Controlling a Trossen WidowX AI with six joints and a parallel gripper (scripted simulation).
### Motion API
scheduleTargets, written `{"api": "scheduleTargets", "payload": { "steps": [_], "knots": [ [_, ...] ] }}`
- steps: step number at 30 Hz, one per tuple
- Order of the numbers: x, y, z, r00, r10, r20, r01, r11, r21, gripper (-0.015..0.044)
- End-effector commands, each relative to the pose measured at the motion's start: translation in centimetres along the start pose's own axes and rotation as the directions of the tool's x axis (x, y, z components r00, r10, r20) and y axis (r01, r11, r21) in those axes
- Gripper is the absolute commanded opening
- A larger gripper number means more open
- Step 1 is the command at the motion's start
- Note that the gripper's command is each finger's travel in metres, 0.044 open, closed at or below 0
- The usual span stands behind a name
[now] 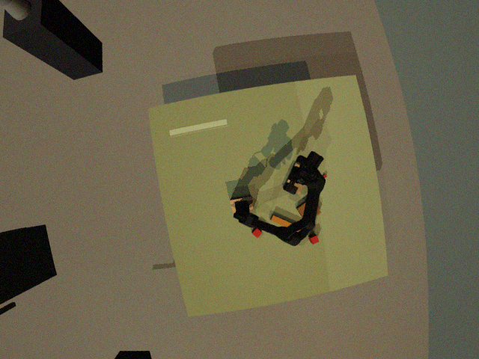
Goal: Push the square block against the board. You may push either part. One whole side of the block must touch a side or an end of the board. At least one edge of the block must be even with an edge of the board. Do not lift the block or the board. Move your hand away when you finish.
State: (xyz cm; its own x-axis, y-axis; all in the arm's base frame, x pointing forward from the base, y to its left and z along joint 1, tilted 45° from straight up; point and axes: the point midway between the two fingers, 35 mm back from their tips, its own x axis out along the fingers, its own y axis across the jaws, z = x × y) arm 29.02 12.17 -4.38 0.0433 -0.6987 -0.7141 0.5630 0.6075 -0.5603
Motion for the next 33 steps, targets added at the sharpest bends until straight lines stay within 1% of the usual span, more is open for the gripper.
{"api": "scheduleTargets", "payload": {
  "steps": [1, 33],
  "knots": [
    [-0.2, 0.1, 0.2, 1.000, 0.005, 0.004, -0.005, 1.000, -0.001, 0.0000],
    [-0.2, 0.0, -4.8, 1.000, 0.006, 0.002, -0.006, 1.000, -0.002, 0.0000]
  ]
}}
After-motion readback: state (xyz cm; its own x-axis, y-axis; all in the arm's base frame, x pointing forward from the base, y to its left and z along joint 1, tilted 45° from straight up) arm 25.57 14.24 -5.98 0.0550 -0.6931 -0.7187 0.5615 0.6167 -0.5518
